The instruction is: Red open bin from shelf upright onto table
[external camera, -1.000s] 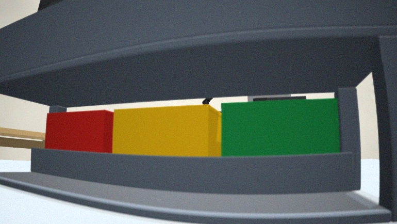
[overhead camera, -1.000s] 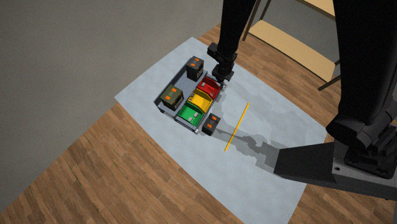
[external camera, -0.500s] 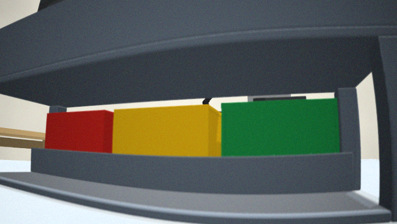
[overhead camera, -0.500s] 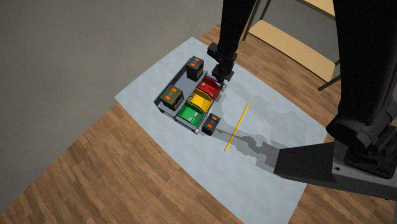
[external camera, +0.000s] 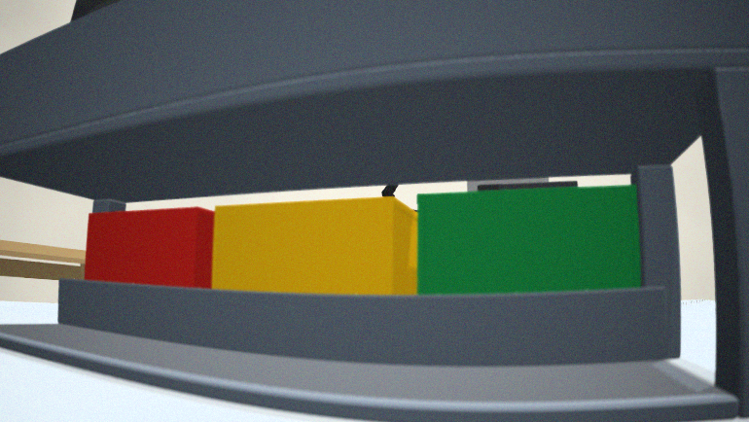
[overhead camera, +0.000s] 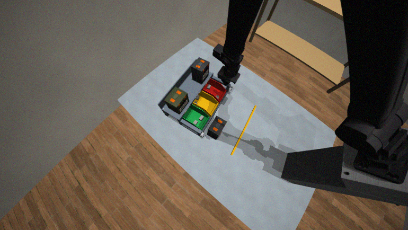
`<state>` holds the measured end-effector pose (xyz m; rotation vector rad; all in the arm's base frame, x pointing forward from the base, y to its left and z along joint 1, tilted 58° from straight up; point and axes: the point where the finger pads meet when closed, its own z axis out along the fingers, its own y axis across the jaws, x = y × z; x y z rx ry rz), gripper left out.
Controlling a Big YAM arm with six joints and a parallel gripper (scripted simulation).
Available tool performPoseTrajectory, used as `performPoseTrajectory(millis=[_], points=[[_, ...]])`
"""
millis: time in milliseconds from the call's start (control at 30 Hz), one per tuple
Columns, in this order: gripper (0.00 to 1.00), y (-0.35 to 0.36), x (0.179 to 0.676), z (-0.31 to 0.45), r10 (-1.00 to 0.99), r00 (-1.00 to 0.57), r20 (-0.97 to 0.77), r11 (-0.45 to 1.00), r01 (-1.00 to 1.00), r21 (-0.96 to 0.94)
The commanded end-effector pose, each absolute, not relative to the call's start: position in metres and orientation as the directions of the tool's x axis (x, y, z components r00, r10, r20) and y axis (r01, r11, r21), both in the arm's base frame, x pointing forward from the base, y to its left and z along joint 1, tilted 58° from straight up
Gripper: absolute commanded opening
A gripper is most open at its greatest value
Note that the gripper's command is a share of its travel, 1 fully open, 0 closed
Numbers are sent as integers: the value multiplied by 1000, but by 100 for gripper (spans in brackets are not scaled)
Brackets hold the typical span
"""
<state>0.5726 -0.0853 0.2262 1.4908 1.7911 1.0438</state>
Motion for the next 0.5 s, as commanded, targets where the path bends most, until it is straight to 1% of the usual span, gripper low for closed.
performPoseTrajectory(millis=[0,200,233,267,333,433,467], points=[[0,-74,599,213,975,-217,55,68,521,851],[0,-73,612,202,976,-212,56,65,522,850],[90,-85,610,202,980,-192,57,54,525,850],[90,-88,608,200,981,-186,61,49,533,845],[90,-80,606,224,978,-202,43,65,499,864],[90,-72,606,222,975,-217,41,75,500,863],[90,-74,607,209,976,-213,51,69,519,852]])
